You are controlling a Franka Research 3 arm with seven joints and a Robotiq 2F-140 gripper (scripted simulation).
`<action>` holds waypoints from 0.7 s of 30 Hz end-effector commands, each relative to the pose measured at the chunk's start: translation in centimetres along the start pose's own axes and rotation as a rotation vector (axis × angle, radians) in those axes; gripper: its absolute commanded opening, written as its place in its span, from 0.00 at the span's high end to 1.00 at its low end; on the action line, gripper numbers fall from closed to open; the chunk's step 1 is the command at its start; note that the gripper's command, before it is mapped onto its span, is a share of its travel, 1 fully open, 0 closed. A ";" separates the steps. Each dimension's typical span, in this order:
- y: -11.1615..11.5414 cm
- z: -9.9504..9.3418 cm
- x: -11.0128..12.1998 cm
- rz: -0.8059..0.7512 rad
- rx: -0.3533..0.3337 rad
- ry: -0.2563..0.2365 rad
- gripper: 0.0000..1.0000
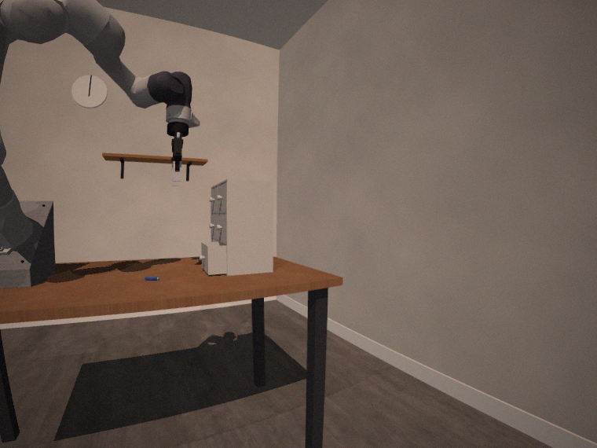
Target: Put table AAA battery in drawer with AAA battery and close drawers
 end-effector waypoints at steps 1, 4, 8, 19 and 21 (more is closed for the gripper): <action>0.2 0.1 0.1 -0.024 -0.009 0.004 0.00; 0.2 0.1 0.1 -0.024 -0.009 0.004 0.00; 0.2 0.1 0.1 -0.024 -0.009 0.004 0.00; 0.1 0.0 0.1 -0.014 -0.003 0.002 0.00; 0.3 0.1 0.1 -0.015 -0.003 0.002 0.00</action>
Point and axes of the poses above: the point where the finger pads meet when closed, its own z axis out along the fingers, its own x axis across the jaws, y = z × x, the point moved 2 cm from there along -z, back along the fingers, and after that the axes turned 5 degrees about z, right-handed, at the moved point
